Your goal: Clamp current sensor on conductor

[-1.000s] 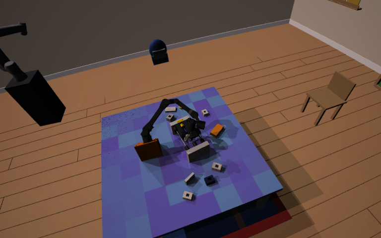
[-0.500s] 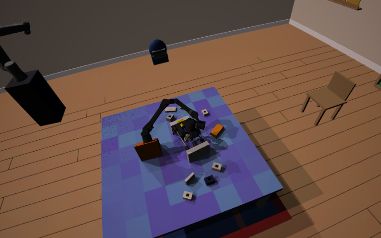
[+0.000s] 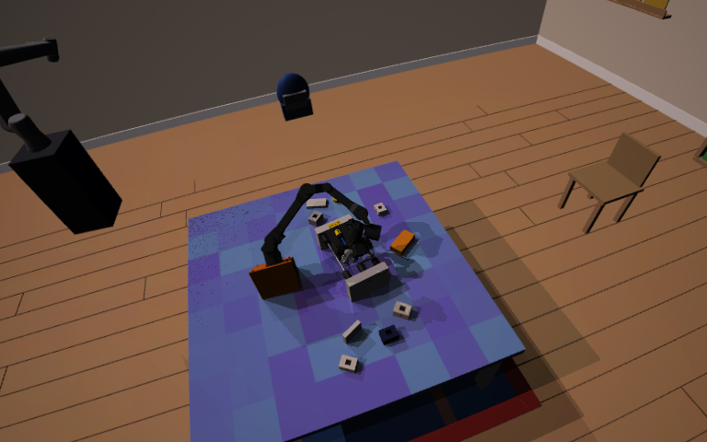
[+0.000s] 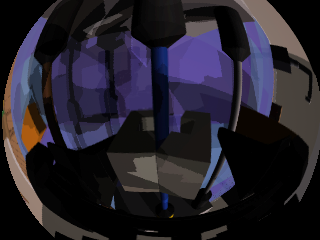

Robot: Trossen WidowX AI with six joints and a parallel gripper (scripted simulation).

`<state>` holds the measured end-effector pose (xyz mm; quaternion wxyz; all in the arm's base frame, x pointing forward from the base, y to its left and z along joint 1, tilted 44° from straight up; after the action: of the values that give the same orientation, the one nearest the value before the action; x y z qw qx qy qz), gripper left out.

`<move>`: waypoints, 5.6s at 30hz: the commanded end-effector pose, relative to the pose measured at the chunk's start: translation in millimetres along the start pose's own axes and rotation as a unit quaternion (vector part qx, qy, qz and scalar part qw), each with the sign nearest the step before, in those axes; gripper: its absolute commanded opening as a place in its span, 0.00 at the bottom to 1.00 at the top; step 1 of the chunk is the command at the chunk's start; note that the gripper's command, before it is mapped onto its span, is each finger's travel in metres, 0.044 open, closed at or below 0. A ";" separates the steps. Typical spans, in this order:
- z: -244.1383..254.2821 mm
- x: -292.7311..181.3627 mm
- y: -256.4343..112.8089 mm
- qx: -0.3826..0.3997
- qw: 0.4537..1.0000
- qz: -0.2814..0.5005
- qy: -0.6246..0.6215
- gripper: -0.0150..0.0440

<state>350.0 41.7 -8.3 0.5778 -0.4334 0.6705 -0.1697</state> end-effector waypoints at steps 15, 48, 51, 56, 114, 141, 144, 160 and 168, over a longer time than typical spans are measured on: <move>-4.4 0.7 3.5 -0.012 1.000 -0.003 0.002 1.00; -4.4 0.7 3.5 -0.012 1.000 -0.003 0.002 1.00; 0.0 0.0 0.0 0.000 1.000 0.000 0.000 0.96; 0.0 0.0 0.0 0.000 1.000 0.000 0.000 0.91; 0.0 0.0 0.0 0.000 1.000 0.000 0.000 0.25; -10.7 4.7 -6.7 0.105 0.994 0.026 0.004 0.25; -16.3 5.8 -9.4 0.142 0.989 0.036 0.004 0.25; -18.2 7.2 -10.5 0.156 0.987 0.039 0.003 0.25; -11.9 4.9 -14.5 0.161 0.986 0.041 0.002 0.25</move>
<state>340.9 24.9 2.5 0.6442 -0.3071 0.6537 -0.2518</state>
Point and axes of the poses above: the point midway between the two fingers, 35 mm back from their tips, its own y axis out along the fingers, its own z axis across the jaws, x = y × z, the point moved 5 cm from there along -y, back along the fingers, and after that the axes turned 15 degrees about y, right-handed, at the moved point
